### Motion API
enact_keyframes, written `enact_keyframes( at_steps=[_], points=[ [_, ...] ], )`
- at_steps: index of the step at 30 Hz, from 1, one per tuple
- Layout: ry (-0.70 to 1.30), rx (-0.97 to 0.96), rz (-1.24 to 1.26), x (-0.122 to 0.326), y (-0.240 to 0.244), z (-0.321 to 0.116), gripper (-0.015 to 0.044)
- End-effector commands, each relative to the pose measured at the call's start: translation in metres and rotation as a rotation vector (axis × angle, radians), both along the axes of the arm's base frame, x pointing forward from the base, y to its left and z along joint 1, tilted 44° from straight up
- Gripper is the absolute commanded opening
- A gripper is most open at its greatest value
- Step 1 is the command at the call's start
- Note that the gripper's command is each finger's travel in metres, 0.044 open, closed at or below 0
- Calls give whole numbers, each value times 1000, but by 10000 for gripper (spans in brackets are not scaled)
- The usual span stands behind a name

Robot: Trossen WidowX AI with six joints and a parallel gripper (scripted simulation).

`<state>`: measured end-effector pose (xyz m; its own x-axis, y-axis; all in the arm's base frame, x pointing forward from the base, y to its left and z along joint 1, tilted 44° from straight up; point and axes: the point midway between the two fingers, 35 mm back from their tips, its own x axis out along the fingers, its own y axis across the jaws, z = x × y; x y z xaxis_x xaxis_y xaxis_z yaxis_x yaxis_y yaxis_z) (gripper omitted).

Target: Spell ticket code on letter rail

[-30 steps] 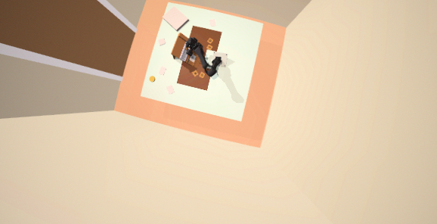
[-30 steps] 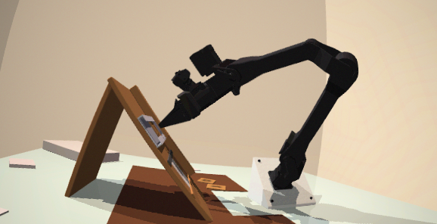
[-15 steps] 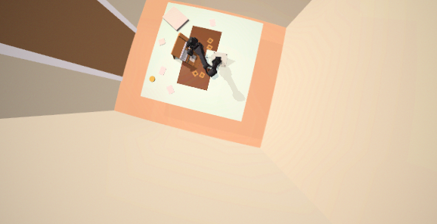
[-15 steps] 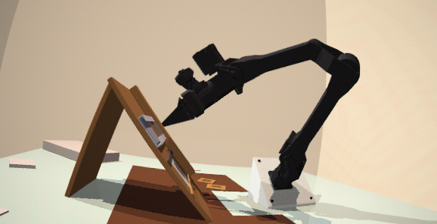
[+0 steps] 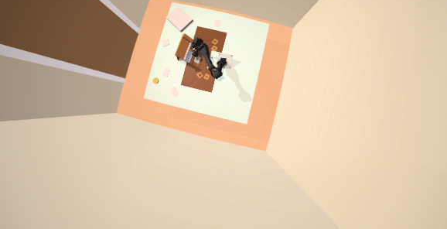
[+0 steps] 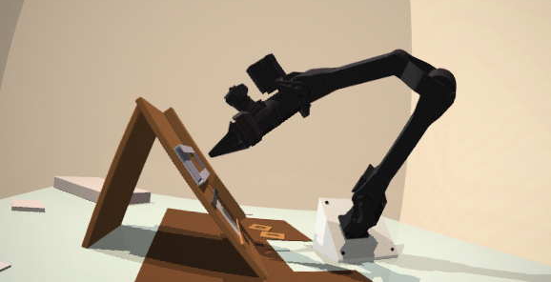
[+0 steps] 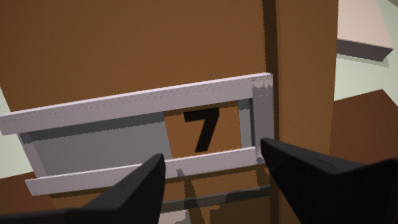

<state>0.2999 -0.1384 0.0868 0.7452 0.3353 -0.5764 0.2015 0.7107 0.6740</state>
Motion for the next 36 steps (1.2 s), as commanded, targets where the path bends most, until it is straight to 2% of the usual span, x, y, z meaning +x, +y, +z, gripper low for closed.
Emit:
enact_keyframes(
  at_steps=[1,22,33,36],
  points=[
    [-7,-2,2,-2,-1,3,295],
    [-6,-2,2,-7,-5,10,295],
    [1,0,-1,-7,-4,8,6],
    [1,0,-1,-7,-4,8,0]
  ],
)
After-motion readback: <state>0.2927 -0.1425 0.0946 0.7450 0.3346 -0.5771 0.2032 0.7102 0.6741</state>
